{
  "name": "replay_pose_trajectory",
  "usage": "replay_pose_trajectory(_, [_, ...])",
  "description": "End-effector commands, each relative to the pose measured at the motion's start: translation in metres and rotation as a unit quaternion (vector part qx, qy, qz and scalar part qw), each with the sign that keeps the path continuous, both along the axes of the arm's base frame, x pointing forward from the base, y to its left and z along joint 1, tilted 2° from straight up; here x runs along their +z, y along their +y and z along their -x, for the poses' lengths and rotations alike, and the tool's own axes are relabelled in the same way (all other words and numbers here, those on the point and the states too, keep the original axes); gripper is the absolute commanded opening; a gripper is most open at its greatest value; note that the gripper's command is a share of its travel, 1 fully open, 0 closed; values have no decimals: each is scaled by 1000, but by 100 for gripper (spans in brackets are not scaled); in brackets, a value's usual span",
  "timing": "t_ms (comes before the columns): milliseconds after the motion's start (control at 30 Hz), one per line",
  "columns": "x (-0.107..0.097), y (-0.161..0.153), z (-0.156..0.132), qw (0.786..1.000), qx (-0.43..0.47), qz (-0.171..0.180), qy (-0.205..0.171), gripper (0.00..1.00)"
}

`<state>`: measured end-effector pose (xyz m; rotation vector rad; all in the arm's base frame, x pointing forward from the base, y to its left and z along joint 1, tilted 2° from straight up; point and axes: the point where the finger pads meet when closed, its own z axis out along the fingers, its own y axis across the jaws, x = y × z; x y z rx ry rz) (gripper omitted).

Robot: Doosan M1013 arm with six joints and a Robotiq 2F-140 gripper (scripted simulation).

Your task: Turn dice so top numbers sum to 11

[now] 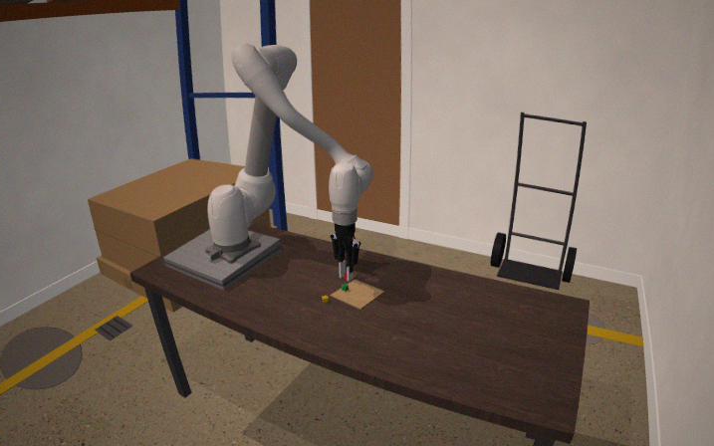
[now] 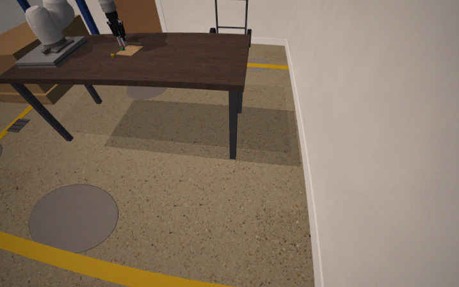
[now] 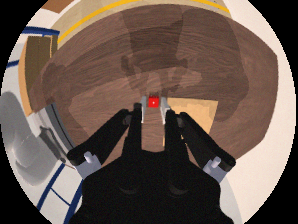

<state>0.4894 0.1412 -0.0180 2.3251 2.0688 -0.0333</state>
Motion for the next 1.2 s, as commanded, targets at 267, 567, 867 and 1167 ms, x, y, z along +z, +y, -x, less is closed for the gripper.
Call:
replay_pose_trajectory(267, [0,0,0,1000,0,0,0,9])
replay_pose_trajectory(567, [0,0,0,1000,0,0,0,9])
replay_pose_trajectory(867, [0,0,0,1000,0,0,0,9])
replay_pose_trajectory(1167, [0,0,0,1000,0,0,0,9])
